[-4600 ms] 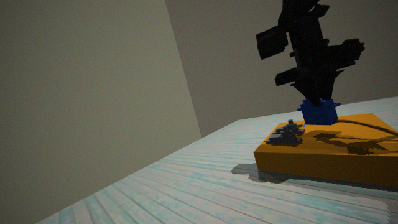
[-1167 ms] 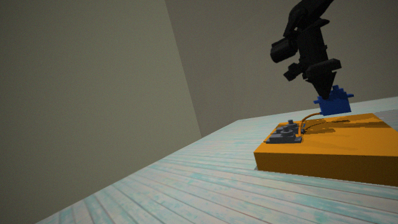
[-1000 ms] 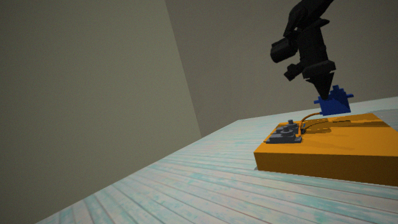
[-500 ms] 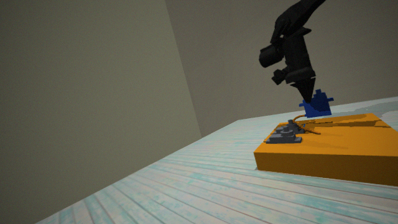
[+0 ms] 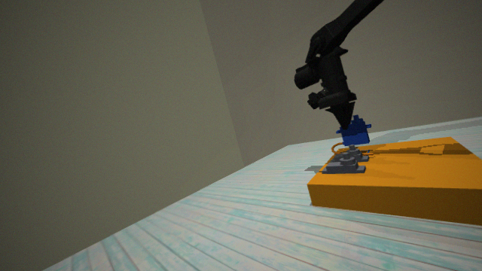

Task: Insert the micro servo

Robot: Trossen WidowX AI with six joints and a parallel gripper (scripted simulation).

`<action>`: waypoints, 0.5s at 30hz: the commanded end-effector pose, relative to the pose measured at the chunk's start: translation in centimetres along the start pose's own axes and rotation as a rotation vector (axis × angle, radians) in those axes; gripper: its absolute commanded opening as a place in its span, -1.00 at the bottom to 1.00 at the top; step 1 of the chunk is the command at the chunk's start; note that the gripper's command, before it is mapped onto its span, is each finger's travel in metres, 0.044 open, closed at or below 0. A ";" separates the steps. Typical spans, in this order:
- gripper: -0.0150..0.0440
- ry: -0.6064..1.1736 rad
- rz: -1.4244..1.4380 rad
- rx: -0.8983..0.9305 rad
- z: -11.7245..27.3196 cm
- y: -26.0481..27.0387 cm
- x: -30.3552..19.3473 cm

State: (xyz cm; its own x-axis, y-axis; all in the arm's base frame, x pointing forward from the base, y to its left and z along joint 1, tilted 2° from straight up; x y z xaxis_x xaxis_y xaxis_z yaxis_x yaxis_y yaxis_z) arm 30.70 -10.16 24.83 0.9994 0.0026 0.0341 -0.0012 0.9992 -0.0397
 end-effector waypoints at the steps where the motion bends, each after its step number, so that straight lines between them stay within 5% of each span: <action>1: -0.49 -0.010 -0.007 -0.002 0.3 -0.1 1.0; 15: -0.49 -0.010 -0.008 -0.002 -1.3 -0.1 1.2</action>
State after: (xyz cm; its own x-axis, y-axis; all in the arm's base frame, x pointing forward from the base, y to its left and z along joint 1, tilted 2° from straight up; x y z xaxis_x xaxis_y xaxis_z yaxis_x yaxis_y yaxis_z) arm 31.88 -10.32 24.03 0.9990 0.0012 0.0442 0.0007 0.9991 -0.0426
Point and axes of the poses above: the point midway between the two fingers, 35 mm back from their tips, its own z axis back along the fingers, its own y axis across the jaws, x = y × z, the point moved 10 cm from there along z, back along the fingers, and after that the axes turned 7 degrees about z, right-handed, at the moved point
